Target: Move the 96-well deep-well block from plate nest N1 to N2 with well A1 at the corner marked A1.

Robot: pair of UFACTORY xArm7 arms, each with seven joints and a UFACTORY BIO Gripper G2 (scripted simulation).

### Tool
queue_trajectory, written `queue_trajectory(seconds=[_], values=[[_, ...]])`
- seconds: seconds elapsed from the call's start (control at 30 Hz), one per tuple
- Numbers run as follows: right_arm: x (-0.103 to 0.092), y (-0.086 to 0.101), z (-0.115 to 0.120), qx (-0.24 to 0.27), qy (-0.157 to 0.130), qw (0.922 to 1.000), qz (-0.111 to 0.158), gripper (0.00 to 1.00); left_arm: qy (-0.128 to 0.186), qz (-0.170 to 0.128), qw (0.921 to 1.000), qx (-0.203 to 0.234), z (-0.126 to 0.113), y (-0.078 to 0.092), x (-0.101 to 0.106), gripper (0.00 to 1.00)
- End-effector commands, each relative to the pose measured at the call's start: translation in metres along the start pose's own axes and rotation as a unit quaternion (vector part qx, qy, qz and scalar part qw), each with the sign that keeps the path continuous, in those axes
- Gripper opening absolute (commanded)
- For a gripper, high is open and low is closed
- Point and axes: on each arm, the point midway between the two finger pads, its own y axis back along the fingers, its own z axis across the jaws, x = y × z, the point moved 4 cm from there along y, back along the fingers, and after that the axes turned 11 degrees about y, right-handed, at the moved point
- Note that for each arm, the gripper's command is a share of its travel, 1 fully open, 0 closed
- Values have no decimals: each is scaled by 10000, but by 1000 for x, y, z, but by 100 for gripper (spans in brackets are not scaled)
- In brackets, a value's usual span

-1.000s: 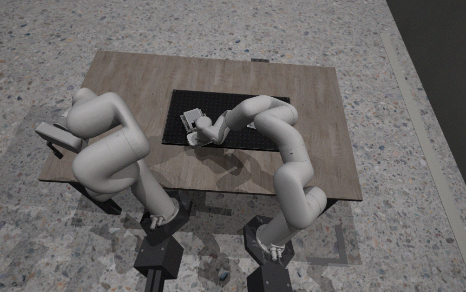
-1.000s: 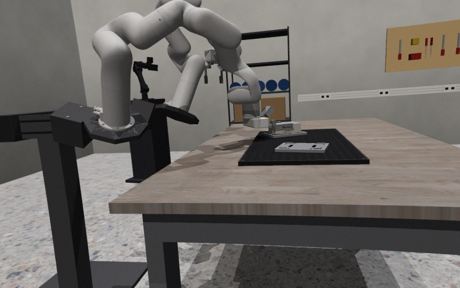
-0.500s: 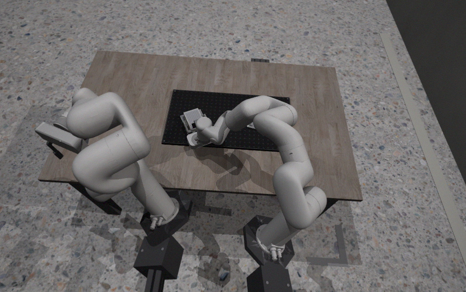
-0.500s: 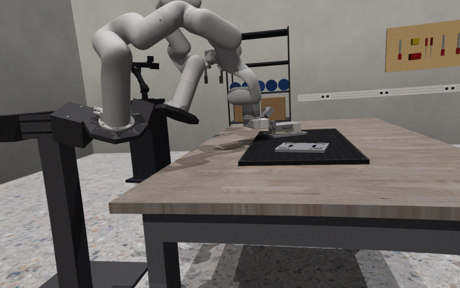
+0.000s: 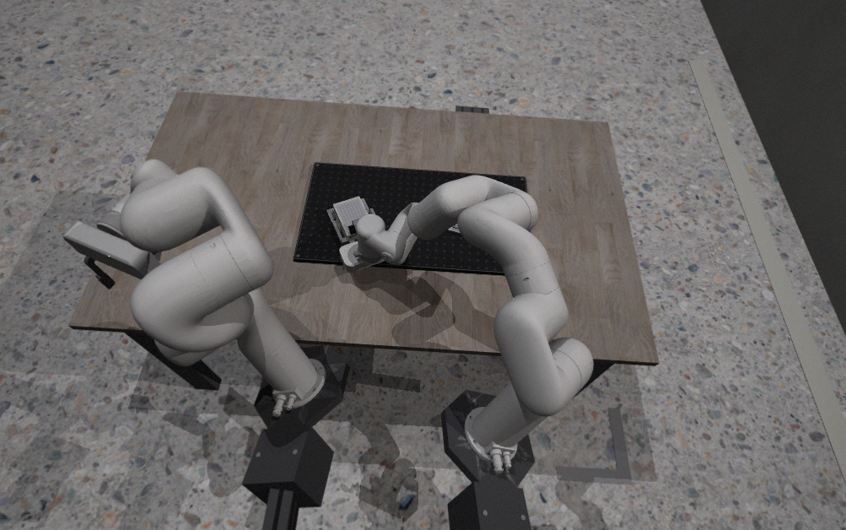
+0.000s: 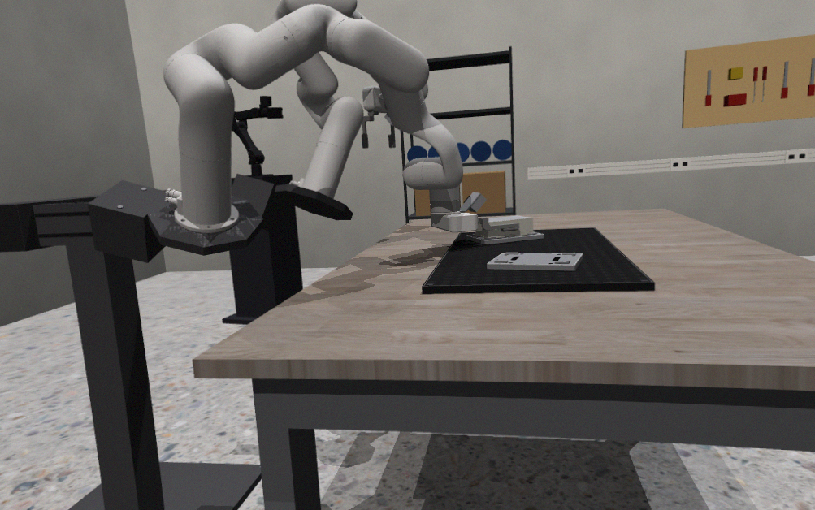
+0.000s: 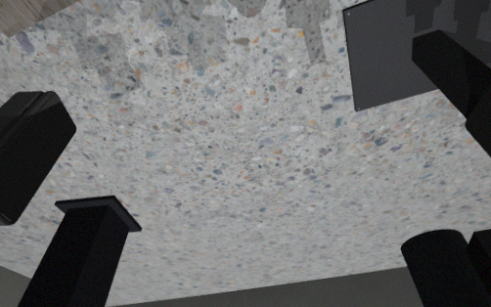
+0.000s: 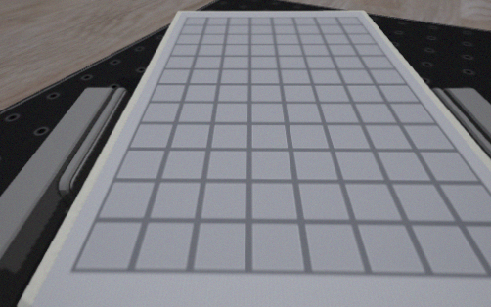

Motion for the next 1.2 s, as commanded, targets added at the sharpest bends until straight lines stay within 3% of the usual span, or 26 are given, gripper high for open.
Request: queue_trajectory(seconds=[0.0, 0.9, 0.93, 1.17], values=[[0, -2, 1, 4, -10, 10000, -22, 37, 1, -8, 10000, -14, 1, 1, 0, 100], [5, -2, 2, 5, -10, 10000, -22, 37, 1, -8, 10000, -14, 1, 1, 0, 100], [5, -2, 2, 5, -10, 10000, -22, 0, 1, -8, 10000, -14, 1, 1, 0, 100], [5, -2, 2, 5, -10, 10000, -22, 0, 1, -8, 10000, -14, 1, 1, 0, 100]])
